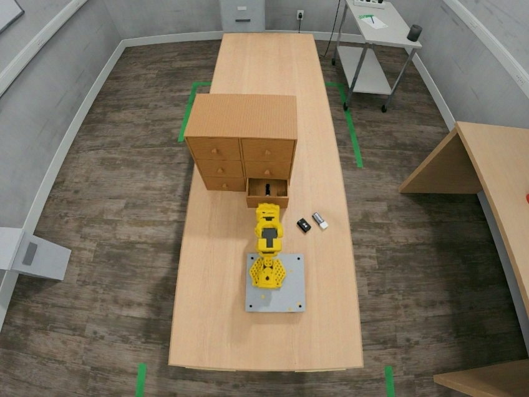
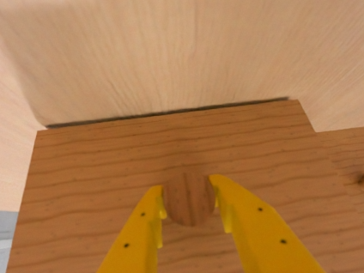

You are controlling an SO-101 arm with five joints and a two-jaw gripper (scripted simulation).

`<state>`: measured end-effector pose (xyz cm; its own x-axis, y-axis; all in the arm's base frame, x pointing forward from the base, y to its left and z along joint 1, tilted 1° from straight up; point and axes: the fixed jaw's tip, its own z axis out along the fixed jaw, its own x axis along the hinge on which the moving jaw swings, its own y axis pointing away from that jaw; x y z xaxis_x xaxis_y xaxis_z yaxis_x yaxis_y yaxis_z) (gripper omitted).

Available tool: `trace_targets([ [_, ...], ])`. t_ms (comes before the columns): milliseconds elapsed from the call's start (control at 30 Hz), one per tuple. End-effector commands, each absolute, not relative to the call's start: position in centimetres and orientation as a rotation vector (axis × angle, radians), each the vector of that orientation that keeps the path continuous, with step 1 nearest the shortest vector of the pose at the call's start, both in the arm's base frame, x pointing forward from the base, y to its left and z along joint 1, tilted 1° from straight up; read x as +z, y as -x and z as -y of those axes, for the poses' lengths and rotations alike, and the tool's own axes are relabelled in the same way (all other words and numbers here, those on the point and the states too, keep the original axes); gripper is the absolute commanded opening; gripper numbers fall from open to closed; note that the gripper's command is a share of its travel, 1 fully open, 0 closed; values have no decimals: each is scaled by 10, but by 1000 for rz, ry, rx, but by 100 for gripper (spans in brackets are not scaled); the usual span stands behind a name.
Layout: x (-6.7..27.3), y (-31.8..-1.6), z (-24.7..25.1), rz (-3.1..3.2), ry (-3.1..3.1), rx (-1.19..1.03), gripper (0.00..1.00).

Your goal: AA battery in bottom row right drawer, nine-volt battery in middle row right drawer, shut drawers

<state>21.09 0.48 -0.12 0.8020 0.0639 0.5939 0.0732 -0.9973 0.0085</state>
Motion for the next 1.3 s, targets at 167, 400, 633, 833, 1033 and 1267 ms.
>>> trace_targets([
  [167,-2,-211,-5,112,2970,-975,9],
  [400,-2,-211,-5,112,2970,-975,13],
  [633,-2,-211,-5,112,2970,-975,17],
  [833,-2,-211,-5,112,2970,-975,21],
  [1033,5,-208,-4,102,2965,-983,21],
  [1267,19,-201,-4,79,2955,-1000,21],
])
